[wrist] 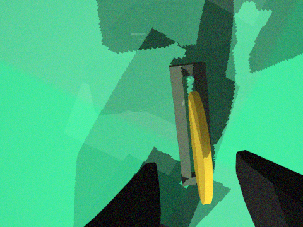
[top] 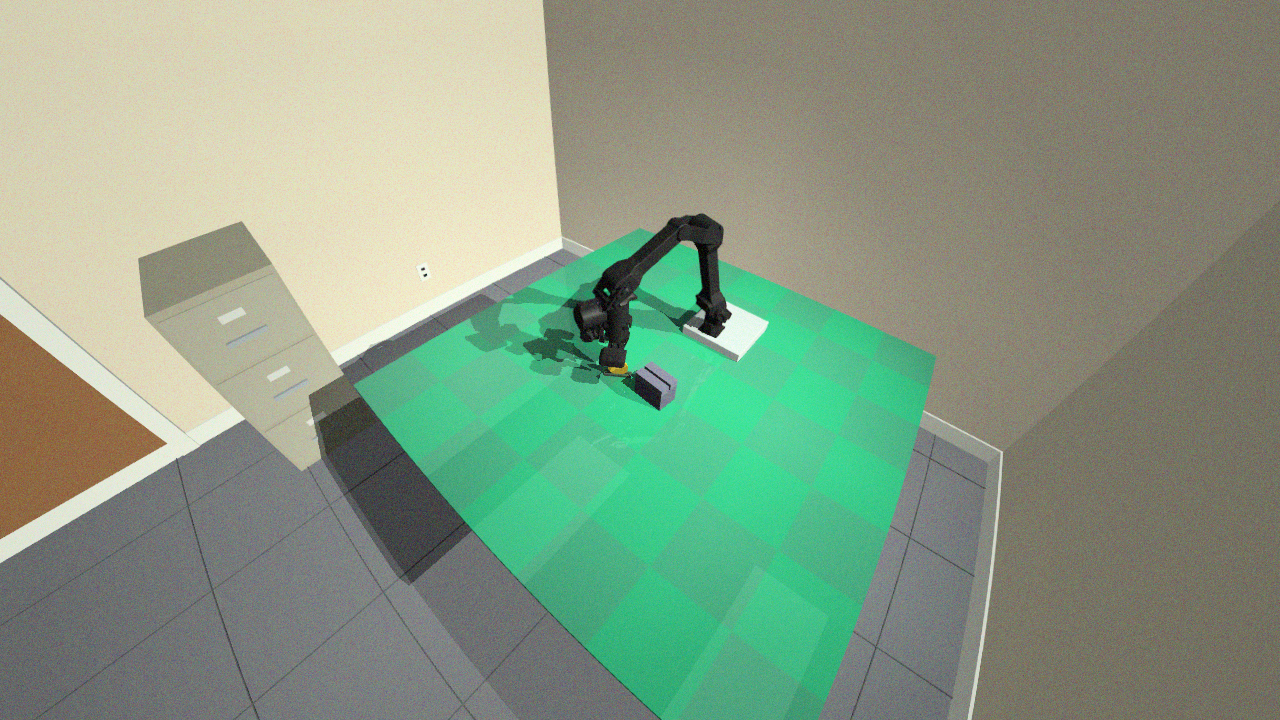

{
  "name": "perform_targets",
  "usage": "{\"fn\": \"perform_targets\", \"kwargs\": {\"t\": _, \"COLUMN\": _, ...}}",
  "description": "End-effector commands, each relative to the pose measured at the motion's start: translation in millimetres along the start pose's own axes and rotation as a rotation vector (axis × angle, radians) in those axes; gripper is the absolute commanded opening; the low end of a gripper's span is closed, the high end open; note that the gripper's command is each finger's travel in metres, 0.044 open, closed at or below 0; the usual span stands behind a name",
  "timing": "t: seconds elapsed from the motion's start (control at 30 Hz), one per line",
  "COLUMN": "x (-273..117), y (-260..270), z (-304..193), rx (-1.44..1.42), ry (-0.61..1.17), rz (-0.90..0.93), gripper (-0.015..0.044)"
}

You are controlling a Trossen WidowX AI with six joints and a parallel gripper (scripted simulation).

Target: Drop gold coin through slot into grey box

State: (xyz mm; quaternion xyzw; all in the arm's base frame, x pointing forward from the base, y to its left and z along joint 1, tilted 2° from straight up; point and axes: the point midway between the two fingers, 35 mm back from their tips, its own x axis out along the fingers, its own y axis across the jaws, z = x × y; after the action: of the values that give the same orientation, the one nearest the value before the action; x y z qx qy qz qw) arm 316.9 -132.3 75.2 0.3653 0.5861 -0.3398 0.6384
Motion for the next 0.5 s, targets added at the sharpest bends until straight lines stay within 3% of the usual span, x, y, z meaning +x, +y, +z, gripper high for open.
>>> {"fn": "perform_targets", "kwargs": {"t": 0.0, "x": 11.3, "y": -2.3, "z": -2.1, "rx": -0.004, "ry": 0.008, "rz": -0.012, "gripper": 0.0161}}
{"fn": "perform_targets", "kwargs": {"t": 0.47, "x": 33.5, "y": -3.4, "z": -3.4, "rx": -0.004, "ry": 0.009, "rz": -0.012, "gripper": 0.0161}}
